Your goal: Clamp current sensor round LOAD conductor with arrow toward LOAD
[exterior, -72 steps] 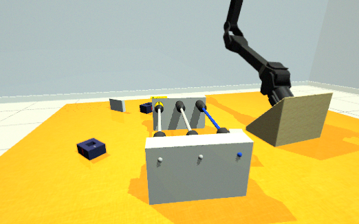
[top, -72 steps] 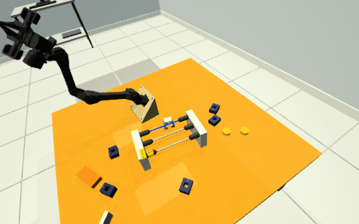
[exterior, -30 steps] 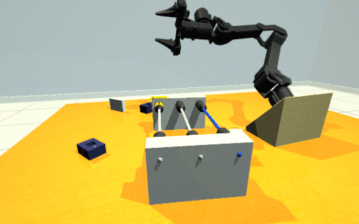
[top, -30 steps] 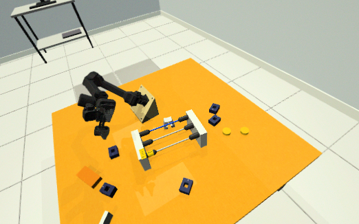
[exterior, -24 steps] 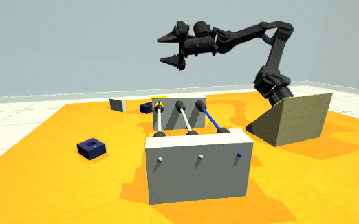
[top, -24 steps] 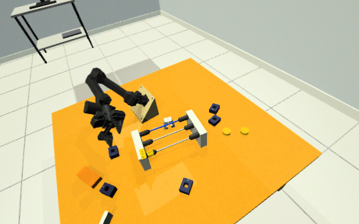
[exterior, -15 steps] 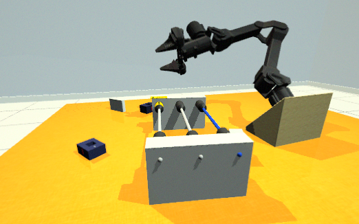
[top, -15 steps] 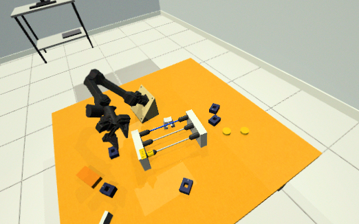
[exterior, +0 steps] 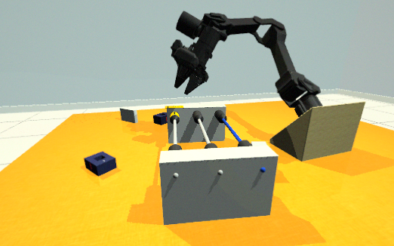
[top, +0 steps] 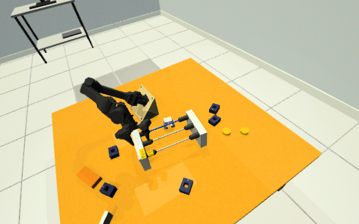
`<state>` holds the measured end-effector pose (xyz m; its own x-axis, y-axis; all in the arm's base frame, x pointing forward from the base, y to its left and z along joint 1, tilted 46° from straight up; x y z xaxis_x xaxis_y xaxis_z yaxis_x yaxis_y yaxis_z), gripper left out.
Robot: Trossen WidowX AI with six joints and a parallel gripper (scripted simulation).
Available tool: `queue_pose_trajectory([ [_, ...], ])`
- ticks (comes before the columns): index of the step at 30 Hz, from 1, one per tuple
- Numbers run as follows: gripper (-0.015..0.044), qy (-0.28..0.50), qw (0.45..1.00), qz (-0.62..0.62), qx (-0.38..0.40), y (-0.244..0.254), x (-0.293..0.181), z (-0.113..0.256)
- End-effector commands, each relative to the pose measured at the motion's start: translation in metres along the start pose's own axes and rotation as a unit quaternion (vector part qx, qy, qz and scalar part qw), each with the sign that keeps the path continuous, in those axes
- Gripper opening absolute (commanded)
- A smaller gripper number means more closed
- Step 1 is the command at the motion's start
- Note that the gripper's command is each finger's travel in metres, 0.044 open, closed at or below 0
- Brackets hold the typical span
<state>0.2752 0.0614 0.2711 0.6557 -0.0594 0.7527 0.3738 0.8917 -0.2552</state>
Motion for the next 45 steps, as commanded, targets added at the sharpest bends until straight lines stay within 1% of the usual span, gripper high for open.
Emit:
queue_pose_trajectory([
  [1,0.044,0.017,0.98,0.126,-0.152,0.043,0.002,0.015],
  [28,0.044,0.019,0.98,0.127,-0.15,0.044,0.001,0.014],
  [30,0.044,0.034,0.981,0.13,-0.138,0.057,-0.014,0.01],
  [34,0.044,0.087,0.98,0.14,-0.114,0.088,-0.063,-0.001],
  [37,0.044,0.127,0.975,0.146,-0.11,0.105,-0.103,-0.005],
  [40,0.044,0.171,0.966,0.151,-0.12,0.116,-0.148,-0.007],
  [43,0.044,0.209,0.954,0.156,-0.146,0.119,-0.192,-0.007],
  [45,0.044,0.222,0.948,0.157,-0.162,0.117,-0.21,-0.006],
])
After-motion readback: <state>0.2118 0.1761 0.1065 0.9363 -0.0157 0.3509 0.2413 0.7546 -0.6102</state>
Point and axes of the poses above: the point midway between the two fingers, 35 mm back from their tips, its own z axis back along the fingers, its own y axis across the jaws, x = y × z, the point moved 10 cm from there along z, back along the fingers, and after that the axes turned 2 degrees about -z, right-handed, at the moved point
